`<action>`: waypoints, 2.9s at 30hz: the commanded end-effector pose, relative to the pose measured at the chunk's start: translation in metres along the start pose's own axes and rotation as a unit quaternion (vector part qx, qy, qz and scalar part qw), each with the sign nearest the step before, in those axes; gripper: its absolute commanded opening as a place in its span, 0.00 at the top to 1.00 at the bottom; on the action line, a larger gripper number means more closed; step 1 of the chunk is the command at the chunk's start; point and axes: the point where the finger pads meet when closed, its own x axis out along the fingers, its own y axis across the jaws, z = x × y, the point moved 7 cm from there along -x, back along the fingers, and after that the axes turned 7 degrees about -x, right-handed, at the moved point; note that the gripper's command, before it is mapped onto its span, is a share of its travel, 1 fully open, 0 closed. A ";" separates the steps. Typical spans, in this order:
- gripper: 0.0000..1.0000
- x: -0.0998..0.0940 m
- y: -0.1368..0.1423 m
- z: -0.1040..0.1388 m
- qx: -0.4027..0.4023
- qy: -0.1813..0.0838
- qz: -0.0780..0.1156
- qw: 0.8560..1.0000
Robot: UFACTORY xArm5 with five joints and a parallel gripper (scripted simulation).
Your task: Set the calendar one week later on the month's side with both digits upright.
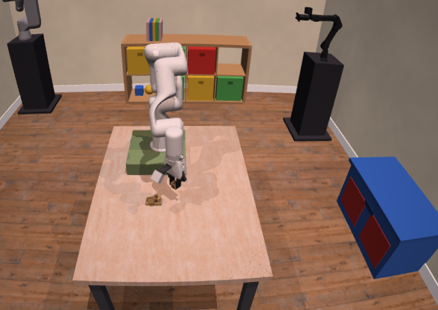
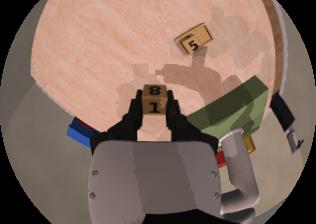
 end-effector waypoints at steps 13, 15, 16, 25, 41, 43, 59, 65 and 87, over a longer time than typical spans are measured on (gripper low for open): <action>0.73 -0.001 -0.001 -0.001 0.274 0.001 -0.001 0.962; 0.73 -0.001 -0.001 -0.001 0.277 0.001 -0.001 0.961; 0.73 -0.001 -0.001 -0.001 0.317 0.001 -0.001 0.948; 0.73 -0.001 -0.002 -0.002 0.460 0.000 -0.002 0.888; 0.73 -0.002 -0.002 -0.002 0.664 0.000 -0.002 0.748; 0.73 -0.002 -0.002 -0.002 0.688 0.000 -0.002 0.726; 0.73 -0.002 -0.003 -0.003 0.847 0.000 -0.001 0.532; 0.73 -0.002 -0.003 -0.003 0.874 0.000 -0.001 0.487; 0.73 -0.002 -0.003 -0.003 0.933 -0.001 -0.001 0.361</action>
